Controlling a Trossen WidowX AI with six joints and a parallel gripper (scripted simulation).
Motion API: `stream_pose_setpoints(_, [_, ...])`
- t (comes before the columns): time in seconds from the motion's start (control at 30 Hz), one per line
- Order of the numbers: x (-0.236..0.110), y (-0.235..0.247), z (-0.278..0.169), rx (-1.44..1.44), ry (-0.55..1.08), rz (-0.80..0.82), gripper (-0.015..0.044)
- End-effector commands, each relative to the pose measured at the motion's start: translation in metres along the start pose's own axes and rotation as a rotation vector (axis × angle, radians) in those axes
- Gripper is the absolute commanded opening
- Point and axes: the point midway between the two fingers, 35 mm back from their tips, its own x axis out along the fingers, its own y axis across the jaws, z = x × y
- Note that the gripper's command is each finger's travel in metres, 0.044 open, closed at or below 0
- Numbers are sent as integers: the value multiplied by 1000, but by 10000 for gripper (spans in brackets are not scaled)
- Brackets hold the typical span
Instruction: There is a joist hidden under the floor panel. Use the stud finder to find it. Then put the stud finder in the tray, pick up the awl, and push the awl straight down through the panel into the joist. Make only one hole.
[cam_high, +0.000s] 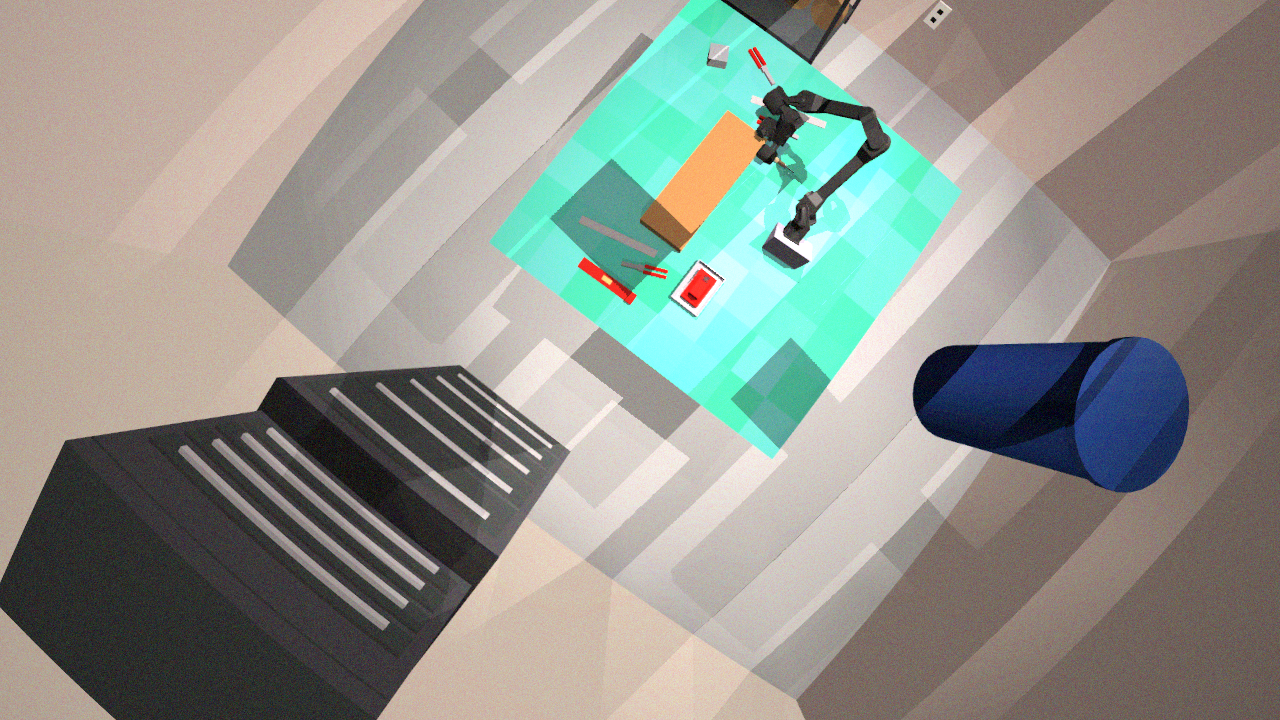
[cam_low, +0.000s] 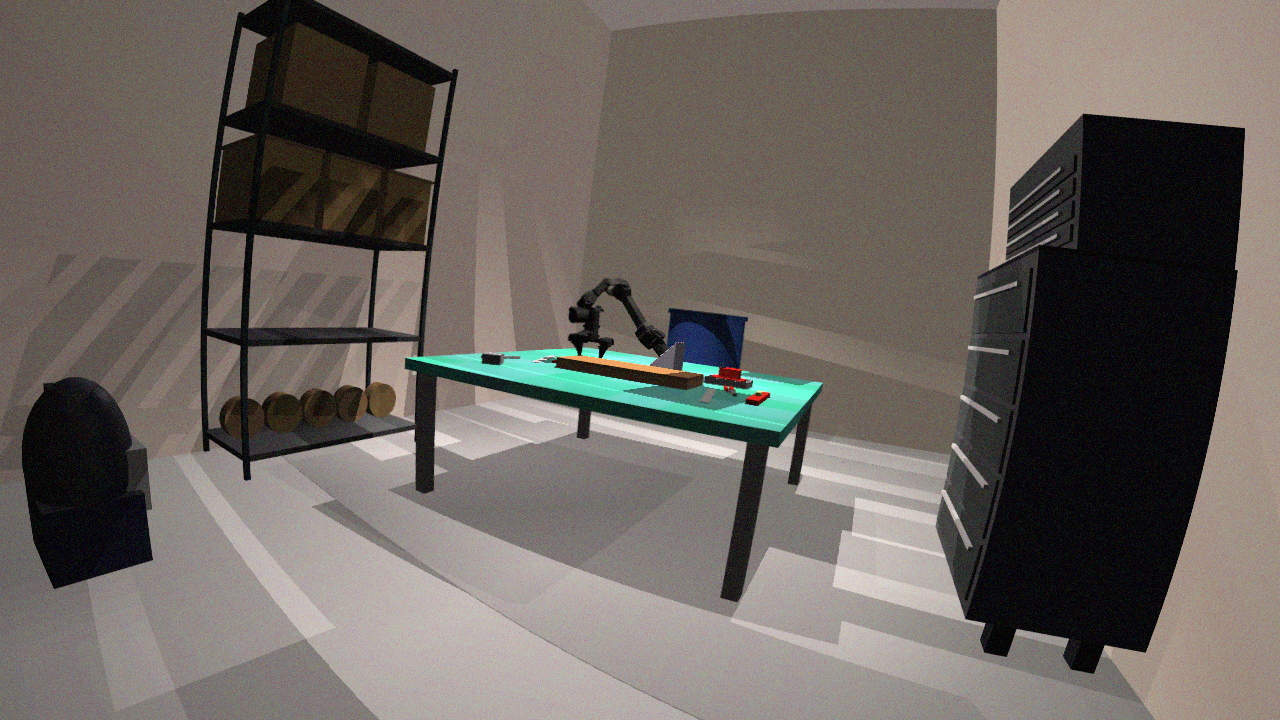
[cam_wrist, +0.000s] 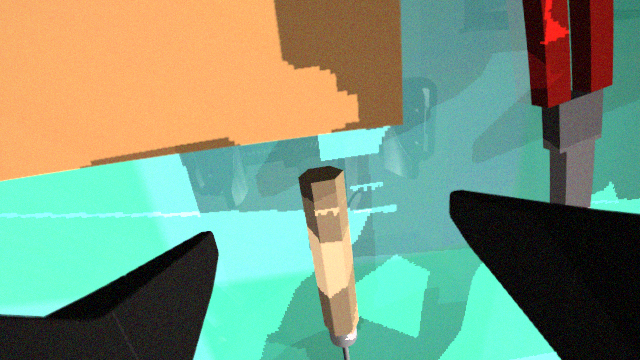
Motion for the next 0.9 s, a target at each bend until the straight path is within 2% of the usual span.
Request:
stream_pose_setpoints(0.0, [7,1,0,-4,3,3,440])
stream_pose_setpoints(0.23, [16,1,0,-5,3,1,440])
stream_pose_setpoints(0.67, [16,1,0,-5,3,1,99])
stream_pose_setpoints(0.87, [16,1,0,-5,3,1,59])
